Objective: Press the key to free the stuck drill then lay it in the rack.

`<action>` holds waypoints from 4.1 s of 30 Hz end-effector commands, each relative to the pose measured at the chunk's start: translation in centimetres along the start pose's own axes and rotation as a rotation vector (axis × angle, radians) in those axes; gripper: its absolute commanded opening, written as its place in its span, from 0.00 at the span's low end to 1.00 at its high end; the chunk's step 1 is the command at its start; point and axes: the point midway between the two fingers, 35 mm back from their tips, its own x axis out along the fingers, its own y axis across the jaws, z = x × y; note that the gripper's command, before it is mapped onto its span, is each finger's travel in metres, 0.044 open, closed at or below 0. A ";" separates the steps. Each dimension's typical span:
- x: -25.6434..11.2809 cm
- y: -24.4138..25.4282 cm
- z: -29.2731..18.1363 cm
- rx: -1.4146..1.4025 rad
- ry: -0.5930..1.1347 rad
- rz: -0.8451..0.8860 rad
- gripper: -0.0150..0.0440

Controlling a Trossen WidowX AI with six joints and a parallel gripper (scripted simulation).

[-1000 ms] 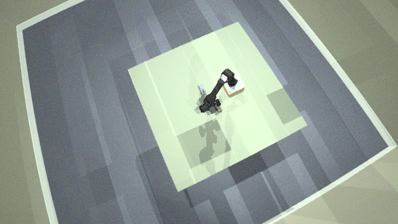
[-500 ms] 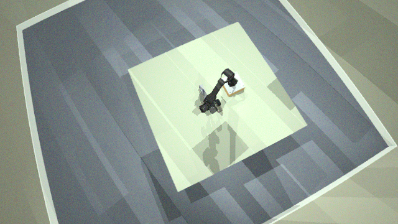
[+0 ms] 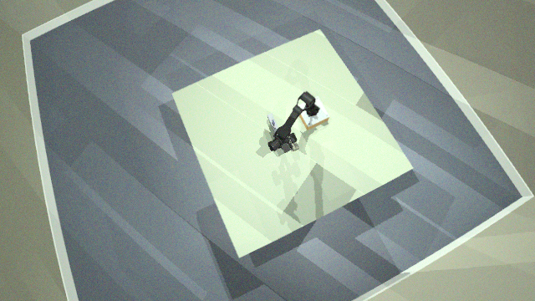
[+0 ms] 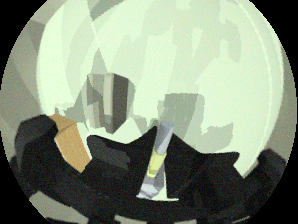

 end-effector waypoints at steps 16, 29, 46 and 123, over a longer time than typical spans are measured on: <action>-0.1 -0.1 2.4 0.000 0.000 0.002 0.25; -0.1 -0.1 4.4 0.000 -0.002 0.002 0.25; -0.3 0.0 6.8 0.000 -0.004 0.002 0.25; -3.2 0.7 6.6 0.000 -0.004 0.003 0.25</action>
